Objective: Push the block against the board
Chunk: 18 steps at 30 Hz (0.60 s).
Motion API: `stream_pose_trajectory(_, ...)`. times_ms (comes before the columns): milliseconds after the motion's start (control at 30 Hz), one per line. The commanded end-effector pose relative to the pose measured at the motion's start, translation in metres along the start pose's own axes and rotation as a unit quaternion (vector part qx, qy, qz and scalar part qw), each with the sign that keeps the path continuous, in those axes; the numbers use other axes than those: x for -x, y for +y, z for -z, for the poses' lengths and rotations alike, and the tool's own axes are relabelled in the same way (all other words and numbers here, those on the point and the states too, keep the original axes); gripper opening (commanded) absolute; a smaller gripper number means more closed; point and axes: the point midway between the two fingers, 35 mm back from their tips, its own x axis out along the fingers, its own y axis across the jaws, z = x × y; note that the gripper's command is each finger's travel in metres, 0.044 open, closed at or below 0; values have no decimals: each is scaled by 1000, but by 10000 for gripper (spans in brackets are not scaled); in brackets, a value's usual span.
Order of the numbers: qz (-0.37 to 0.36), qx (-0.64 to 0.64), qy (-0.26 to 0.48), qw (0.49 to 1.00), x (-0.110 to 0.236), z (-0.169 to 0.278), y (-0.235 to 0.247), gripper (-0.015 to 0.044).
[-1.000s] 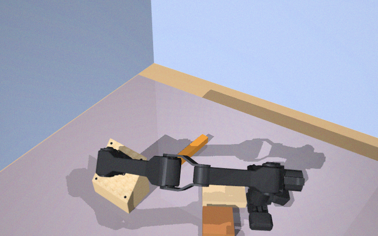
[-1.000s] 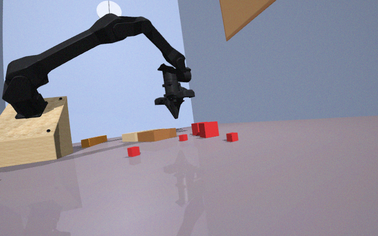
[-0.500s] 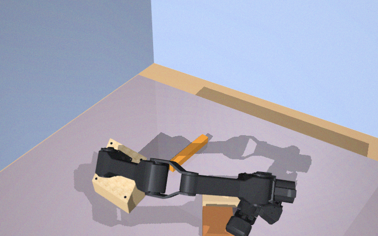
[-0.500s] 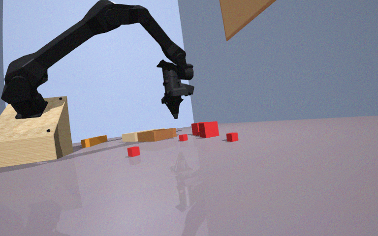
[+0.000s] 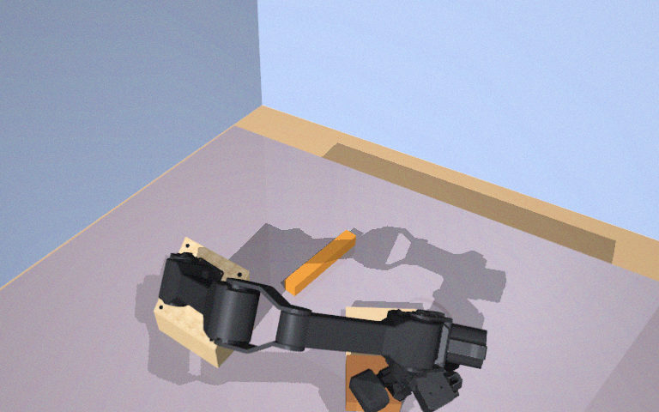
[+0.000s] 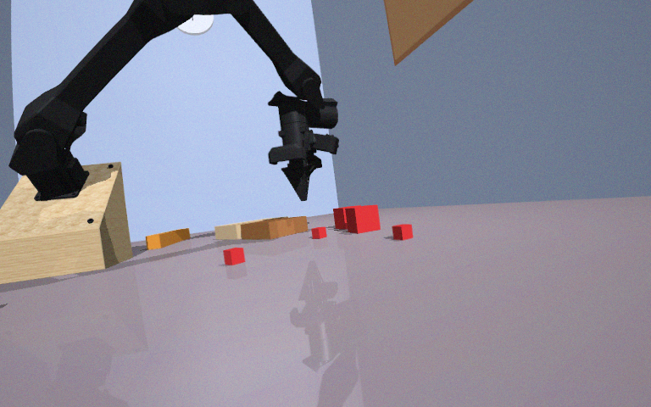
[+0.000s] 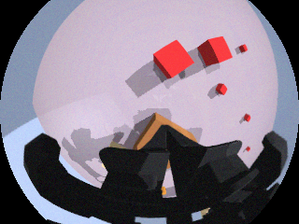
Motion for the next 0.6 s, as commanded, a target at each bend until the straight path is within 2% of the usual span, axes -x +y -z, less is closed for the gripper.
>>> stream_pose_trajectory(0,3,-67,-1,998,-1,0,-12,0)
stream_pose_trajectory(367,5,-252,-1,968,-2,3,-44,0)
stream_pose_trajectory(567,5,-263,-1,965,-6,3,-46,0)
